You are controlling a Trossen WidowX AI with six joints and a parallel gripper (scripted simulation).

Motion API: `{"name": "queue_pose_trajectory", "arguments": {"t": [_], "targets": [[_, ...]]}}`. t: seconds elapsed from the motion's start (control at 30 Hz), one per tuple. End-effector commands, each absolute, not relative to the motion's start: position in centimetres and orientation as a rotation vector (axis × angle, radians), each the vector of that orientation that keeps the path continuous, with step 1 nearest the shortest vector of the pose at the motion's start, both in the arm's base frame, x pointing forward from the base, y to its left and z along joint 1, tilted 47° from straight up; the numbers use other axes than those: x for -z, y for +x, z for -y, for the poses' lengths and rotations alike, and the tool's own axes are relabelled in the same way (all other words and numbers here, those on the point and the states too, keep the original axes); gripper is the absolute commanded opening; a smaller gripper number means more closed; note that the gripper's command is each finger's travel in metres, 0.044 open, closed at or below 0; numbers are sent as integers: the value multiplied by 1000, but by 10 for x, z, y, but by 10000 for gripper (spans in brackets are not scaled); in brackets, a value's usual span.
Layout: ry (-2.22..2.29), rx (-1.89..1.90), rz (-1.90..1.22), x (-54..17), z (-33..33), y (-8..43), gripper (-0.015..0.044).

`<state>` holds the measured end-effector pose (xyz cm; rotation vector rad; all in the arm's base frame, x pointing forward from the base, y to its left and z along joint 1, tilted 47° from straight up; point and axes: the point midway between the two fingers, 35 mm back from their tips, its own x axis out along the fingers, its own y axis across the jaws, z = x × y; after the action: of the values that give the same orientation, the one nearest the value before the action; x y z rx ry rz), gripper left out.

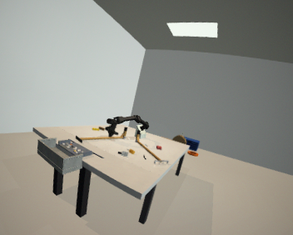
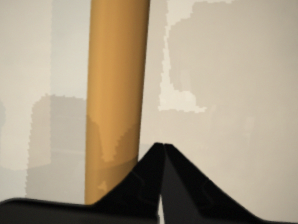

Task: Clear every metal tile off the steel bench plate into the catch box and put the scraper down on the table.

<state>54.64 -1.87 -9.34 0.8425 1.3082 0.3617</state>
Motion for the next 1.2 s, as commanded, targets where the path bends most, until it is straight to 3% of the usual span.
{"name": "queue_pose_trajectory", "arguments": {"t": [0.0, 0.47, 1.17], "targets": [[843, -361, -1303, 86, 16, 548, 0], [844, -362, -1303, 76, 7, 551, 0], [810, -372, -1258, 44, 58, 545, 0]]}}
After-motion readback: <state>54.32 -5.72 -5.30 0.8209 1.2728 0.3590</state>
